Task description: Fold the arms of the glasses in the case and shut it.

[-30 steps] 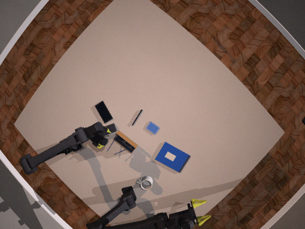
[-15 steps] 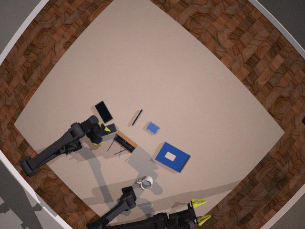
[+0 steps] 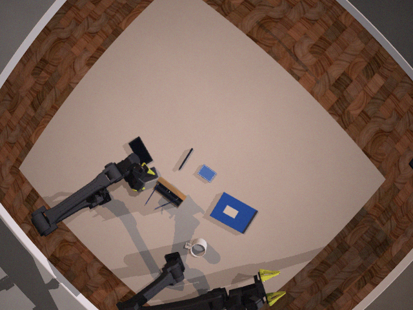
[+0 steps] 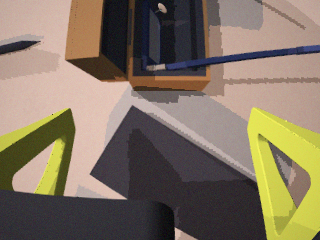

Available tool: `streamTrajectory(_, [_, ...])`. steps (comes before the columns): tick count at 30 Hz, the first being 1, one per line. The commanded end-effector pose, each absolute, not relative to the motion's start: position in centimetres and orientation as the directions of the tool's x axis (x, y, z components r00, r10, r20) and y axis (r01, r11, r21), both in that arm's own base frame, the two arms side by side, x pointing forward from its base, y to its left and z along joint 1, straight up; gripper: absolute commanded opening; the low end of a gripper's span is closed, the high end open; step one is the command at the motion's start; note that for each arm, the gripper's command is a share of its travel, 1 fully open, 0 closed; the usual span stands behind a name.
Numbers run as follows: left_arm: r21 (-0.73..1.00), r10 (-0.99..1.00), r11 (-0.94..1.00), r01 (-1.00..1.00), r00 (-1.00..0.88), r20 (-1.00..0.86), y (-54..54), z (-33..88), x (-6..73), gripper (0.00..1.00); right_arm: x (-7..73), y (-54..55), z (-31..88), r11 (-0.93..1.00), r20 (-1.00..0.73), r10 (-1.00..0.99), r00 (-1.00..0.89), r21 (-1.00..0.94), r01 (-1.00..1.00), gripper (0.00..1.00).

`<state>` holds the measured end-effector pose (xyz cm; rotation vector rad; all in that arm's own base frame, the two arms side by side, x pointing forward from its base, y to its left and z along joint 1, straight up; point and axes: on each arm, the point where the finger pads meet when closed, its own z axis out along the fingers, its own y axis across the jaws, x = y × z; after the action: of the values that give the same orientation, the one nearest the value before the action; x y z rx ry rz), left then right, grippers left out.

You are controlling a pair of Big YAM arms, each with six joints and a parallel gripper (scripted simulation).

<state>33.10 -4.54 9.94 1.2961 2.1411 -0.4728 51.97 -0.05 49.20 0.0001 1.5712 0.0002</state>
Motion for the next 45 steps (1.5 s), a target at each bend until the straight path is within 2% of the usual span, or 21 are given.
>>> streamTrajectory(1, [0.005, 0.681, 0.459, 0.888, -0.348, -0.644, -5.0, 8.5, 33.6, 0.96, 51.6, 0.5, 50.3, 1.000, -1.000, 0.003, 0.020, 0.003, -0.008, 1.00])
streamTrajectory(45, [-0.007, 0.682, 0.456, 0.890, -0.355, -0.639, -7.0, 4.0, 33.7, 0.96, 51.6, 0.5, 50.3, 1.000, -1.000, 0.003, 0.020, 0.003, -0.008, 1.00])
